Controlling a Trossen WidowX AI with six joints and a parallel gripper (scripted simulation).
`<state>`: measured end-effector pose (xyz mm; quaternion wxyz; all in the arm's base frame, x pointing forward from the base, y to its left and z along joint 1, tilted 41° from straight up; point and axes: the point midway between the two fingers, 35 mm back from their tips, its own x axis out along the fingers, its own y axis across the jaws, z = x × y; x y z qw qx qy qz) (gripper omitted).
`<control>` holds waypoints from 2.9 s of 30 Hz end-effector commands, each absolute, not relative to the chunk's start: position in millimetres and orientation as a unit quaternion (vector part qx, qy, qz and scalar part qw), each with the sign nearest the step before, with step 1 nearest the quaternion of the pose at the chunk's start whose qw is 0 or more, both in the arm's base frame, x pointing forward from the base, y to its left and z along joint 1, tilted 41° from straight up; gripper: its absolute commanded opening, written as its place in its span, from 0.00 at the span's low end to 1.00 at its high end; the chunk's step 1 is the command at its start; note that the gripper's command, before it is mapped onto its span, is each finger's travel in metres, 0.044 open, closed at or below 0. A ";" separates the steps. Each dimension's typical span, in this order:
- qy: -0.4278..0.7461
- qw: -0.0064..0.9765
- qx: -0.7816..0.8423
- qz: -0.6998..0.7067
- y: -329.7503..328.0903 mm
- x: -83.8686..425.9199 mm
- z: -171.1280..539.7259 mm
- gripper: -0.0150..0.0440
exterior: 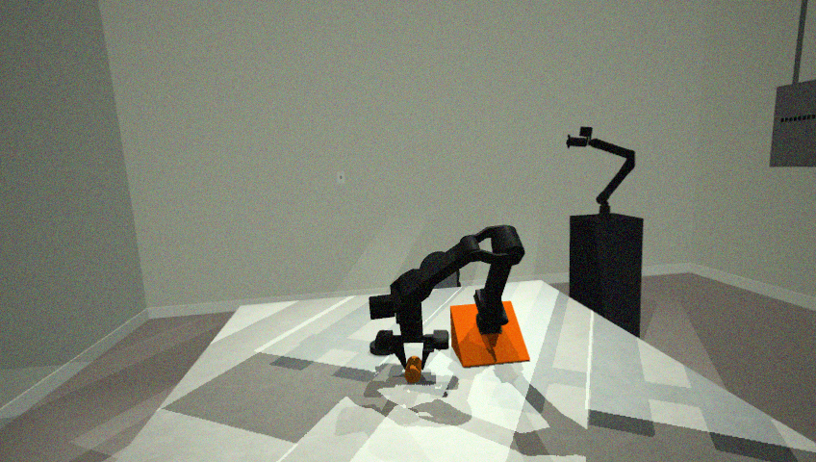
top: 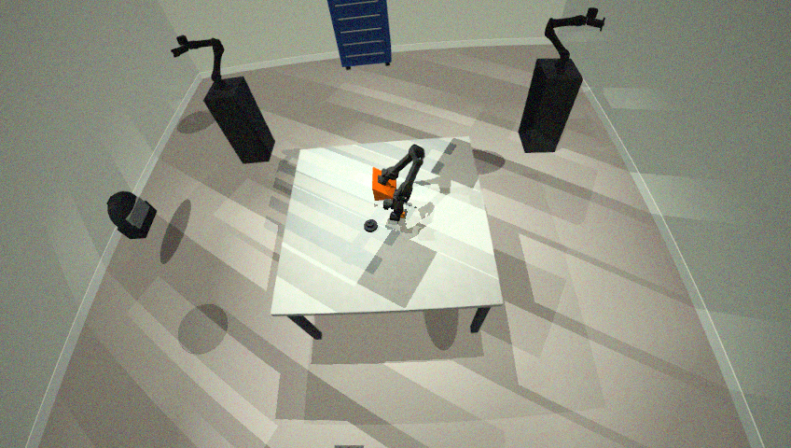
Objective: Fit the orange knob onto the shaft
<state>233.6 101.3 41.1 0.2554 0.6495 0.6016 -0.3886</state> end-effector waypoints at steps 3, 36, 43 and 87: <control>0.589 0.284 0.632 -0.416 102.2 234.7 47.4 0.56; 0.498 0.425 0.506 -0.563 118.1 240.5 76.9 0.56; 0.473 0.452 0.473 -0.590 123.3 241.8 82.0 0.56; 0.403 0.517 0.380 -0.653 139.4 244.9 92.2 0.69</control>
